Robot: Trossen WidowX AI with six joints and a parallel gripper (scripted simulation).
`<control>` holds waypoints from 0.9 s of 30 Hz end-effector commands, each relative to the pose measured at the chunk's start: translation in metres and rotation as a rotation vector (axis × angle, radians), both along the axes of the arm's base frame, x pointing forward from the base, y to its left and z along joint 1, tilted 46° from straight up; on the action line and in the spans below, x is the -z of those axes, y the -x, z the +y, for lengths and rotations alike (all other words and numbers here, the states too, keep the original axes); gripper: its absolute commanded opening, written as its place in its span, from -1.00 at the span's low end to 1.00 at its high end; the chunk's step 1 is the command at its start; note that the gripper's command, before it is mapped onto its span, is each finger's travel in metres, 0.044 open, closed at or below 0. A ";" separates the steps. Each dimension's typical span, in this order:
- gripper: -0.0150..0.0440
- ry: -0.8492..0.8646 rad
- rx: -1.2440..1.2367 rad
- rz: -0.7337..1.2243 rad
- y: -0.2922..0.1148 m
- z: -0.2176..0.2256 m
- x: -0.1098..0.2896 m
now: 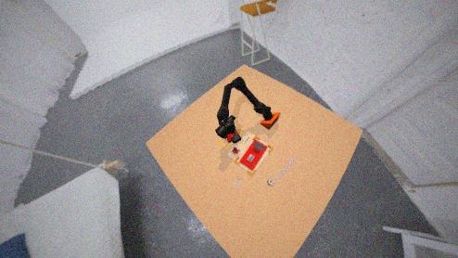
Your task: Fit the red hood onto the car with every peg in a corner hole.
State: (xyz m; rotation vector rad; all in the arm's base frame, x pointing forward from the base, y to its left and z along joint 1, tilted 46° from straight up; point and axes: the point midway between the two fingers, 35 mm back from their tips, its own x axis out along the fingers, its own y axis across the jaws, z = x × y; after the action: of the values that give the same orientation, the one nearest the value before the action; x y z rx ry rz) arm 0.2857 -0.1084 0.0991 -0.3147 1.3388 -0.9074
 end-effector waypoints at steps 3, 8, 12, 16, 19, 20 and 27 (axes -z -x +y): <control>1.00 0.004 -0.003 0.001 0.000 -0.003 0.002; 1.00 0.005 -0.003 0.001 0.000 -0.004 0.003; 0.91 0.000 0.000 0.000 0.000 -0.004 0.004; 0.62 0.000 0.000 0.000 0.000 -0.004 0.004; 0.55 0.000 0.000 0.000 0.000 -0.004 0.004; 0.53 0.000 0.000 0.000 0.000 -0.004 0.004; 0.17 0.000 0.000 0.000 0.000 -0.003 0.003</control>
State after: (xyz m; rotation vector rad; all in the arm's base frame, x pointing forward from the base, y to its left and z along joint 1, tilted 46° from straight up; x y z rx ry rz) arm 0.2852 -0.1125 0.0952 -0.3156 1.3397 -0.9074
